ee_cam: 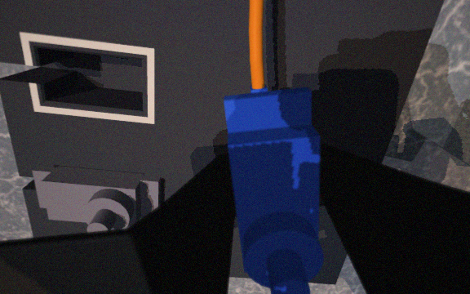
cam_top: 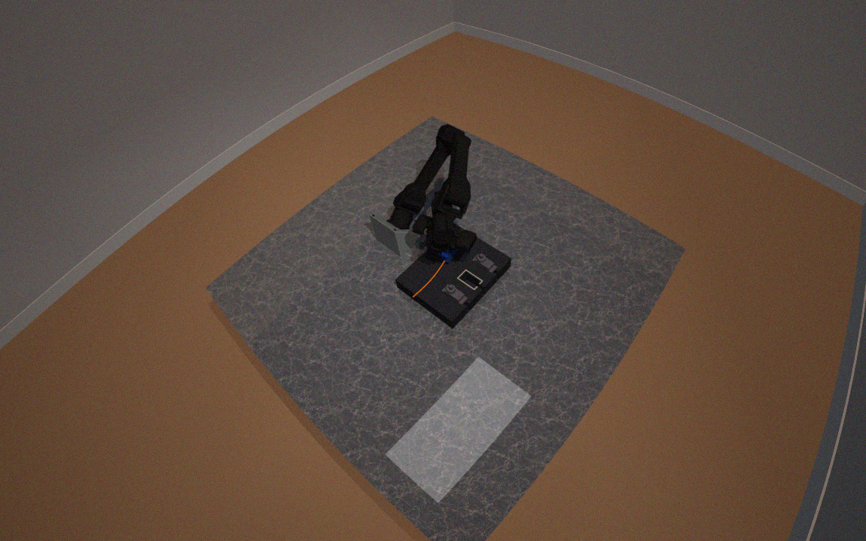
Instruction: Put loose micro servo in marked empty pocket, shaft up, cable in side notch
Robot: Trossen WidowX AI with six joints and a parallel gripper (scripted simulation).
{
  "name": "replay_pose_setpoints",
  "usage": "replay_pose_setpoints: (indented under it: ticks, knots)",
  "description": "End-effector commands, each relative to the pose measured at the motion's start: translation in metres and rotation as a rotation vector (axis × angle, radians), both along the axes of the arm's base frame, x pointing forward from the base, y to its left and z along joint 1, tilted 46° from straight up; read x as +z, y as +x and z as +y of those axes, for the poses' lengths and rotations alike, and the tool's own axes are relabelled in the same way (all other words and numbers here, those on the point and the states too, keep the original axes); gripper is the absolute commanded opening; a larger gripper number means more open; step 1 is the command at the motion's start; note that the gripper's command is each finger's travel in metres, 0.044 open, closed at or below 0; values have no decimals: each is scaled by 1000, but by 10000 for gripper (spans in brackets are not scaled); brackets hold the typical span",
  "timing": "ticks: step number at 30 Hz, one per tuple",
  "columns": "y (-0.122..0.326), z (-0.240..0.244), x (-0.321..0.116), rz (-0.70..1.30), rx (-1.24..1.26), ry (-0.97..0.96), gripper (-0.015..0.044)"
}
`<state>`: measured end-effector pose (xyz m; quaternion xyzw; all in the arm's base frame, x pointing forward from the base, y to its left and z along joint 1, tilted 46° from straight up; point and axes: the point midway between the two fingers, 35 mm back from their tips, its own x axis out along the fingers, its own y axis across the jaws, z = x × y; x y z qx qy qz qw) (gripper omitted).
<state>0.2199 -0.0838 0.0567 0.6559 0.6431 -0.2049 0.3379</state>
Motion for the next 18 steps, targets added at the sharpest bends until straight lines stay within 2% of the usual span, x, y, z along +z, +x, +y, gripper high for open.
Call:
replay_pose_setpoints:
  ticks: [1, 18]
  knots:
    - [1, -3, 0, -83, 76, -16, 0]
    - [1, -3, 0, -496, 491, -70, 0]
